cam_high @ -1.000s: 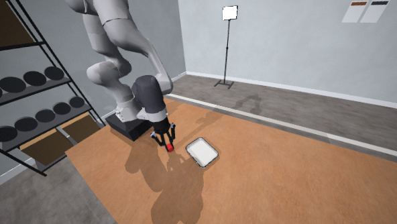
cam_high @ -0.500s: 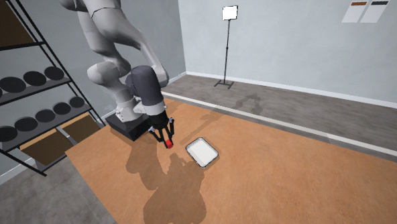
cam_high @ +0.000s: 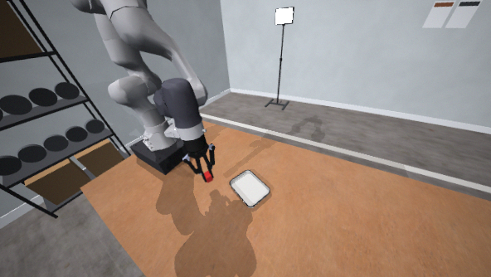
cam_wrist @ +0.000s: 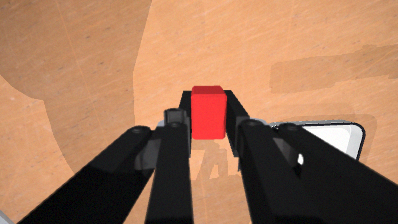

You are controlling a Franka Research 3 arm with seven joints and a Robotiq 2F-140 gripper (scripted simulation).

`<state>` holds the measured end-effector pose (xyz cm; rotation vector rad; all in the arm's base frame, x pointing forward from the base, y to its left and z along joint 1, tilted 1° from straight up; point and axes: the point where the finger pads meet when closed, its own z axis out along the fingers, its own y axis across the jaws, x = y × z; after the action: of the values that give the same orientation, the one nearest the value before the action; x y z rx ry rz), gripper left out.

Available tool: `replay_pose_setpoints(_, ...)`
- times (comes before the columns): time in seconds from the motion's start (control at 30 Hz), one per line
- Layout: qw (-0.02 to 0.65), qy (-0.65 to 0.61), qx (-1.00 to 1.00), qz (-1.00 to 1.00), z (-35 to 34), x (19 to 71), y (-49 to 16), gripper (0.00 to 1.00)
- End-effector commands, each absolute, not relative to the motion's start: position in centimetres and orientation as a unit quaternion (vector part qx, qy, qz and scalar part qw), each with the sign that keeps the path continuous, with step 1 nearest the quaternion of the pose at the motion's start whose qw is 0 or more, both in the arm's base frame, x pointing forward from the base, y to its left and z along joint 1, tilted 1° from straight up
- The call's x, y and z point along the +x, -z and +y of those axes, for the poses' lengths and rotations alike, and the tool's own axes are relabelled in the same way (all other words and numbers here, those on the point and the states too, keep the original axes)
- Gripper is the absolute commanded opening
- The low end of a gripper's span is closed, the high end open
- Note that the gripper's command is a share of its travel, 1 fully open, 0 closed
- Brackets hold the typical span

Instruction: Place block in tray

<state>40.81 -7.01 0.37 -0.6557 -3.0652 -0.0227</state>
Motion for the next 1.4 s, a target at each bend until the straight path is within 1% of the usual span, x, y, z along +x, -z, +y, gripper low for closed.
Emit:
replay_pose_setpoints(0.0,0.005,0.006,-0.217,-0.976,-6.9,40.7,-0.4,0.1)
replay_pose_setpoints(0.9,0.005,0.006,-0.217,-0.976,-6.8,41.0,-0.4,0.1)
replay_pose_setpoints(0.97,0.005,0.005,-0.218,-0.976,-6.2,42.6,-0.4,0.1)
replay_pose_setpoints(1.03,0.005,0.005,-0.218,-0.976,-6.2,42.6,-0.4,0.1)
replay_pose_setpoints(1.27,0.005,0.006,-0.217,-0.976,-0.8,54.9,-0.4,0.1)
replay_pose_setpoints(1.37,0.005,0.006,-0.217,-0.976,0.4,57.4,-0.4,0.1)
